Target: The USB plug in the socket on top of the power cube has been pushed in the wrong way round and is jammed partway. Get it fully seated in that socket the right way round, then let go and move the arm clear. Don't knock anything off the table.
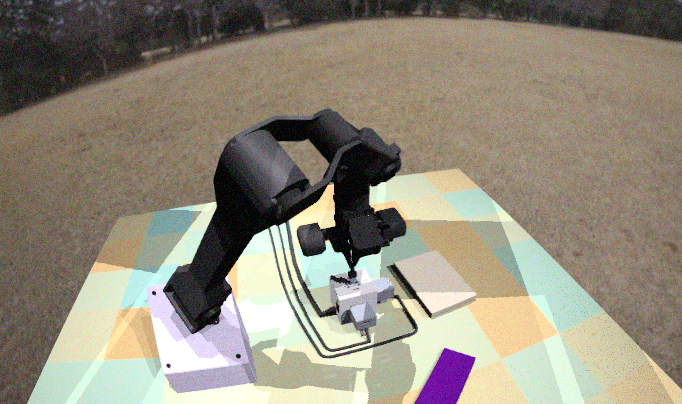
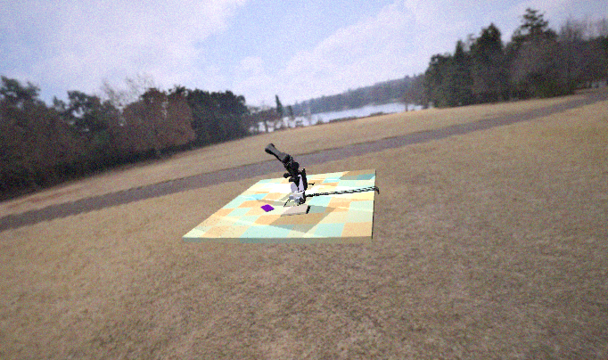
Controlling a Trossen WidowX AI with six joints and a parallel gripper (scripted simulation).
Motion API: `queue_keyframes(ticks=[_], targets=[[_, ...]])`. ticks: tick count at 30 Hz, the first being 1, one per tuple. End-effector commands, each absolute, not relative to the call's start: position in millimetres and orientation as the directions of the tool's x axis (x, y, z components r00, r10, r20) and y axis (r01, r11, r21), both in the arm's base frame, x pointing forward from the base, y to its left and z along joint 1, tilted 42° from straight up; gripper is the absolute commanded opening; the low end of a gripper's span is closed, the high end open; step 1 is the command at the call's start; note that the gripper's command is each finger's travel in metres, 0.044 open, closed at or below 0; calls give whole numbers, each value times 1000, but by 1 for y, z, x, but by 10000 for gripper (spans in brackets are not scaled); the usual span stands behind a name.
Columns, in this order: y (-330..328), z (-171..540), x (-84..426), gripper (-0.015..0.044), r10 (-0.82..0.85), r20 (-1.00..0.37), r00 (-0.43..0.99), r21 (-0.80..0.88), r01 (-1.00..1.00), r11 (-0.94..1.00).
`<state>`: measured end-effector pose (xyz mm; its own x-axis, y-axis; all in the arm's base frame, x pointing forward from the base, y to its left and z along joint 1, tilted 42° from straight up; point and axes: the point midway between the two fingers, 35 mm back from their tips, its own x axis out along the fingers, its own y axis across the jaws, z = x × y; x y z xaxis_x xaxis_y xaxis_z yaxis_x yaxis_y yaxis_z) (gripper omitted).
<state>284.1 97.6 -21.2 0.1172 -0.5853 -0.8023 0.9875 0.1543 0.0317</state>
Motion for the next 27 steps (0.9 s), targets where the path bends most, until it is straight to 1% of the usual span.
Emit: queue_keyframes(ticks=[1,27], targets=[[97,-22,284,0,-583,-804,116,29,987,156],[95,-25,284,0,-583,-804,116,29,987,156]])
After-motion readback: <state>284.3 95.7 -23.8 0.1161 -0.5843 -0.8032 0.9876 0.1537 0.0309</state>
